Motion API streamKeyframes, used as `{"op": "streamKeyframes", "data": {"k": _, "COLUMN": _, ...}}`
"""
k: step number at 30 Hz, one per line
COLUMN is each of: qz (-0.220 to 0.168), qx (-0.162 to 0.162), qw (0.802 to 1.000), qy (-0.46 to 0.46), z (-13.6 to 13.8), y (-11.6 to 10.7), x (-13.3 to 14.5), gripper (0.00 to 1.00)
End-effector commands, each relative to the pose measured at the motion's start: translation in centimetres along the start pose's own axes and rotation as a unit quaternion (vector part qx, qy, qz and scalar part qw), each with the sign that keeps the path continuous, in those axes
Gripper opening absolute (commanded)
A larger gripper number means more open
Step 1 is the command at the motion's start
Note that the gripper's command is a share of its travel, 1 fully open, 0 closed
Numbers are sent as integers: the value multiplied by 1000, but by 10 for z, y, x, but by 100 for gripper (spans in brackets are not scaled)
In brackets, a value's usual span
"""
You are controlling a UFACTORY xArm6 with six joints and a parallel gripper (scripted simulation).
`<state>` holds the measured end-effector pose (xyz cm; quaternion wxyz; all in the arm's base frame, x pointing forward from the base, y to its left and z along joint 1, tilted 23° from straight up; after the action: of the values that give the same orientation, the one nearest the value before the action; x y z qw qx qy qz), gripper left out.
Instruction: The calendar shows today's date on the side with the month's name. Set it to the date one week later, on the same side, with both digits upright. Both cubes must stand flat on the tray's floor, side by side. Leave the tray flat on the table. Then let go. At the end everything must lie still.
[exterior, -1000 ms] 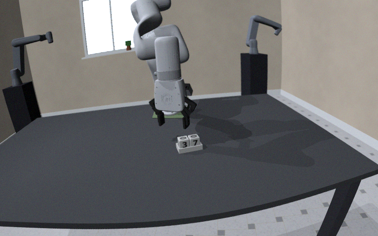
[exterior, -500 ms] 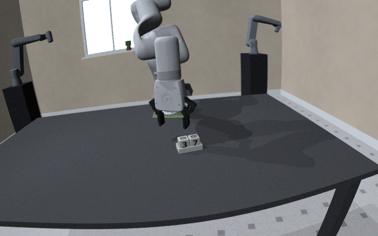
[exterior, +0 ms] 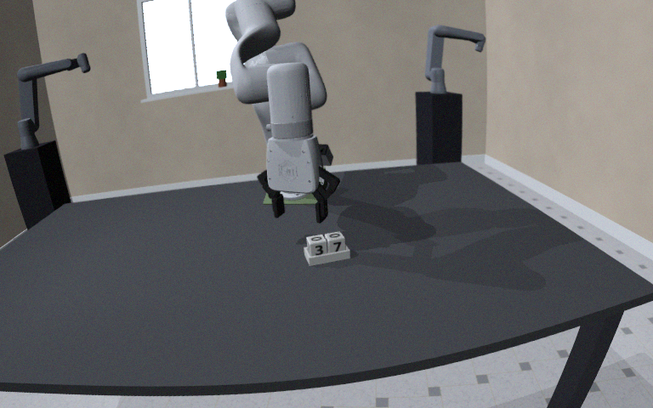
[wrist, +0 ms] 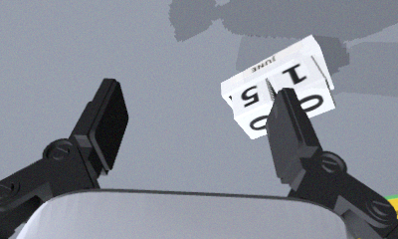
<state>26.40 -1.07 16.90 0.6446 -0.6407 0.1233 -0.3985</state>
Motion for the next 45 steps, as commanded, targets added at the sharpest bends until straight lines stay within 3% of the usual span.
{"op": "streamKeyframes", "data": {"k": 1, "qz": -1, "qx": 1, "qw": 1000, "qy": 0, "z": 1, "y": -1, "x": 1, "gripper": 100}}
{"op": "streamKeyframes", "data": {"k": 30, "qz": -1, "qx": 1, "qw": 1000, "qy": 0, "z": 1, "y": -1, "x": 1, "gripper": 100}}
{"op": "streamKeyframes", "data": {"k": 45, "qz": -1, "qx": 1, "qw": 1000, "qy": 0, "z": 22, "y": -5, "x": 12, "gripper": 100}}
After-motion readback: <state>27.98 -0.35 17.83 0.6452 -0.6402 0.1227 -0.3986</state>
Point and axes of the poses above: the point where the finger pads meet when closed, its own y axis out along the fingers, its own z axis across the jaws, x = y × z, the point moved 2 cm from there along -y, back along the fingers, and after that the axes turned 9 degrees about y, right-handed, at the moved point
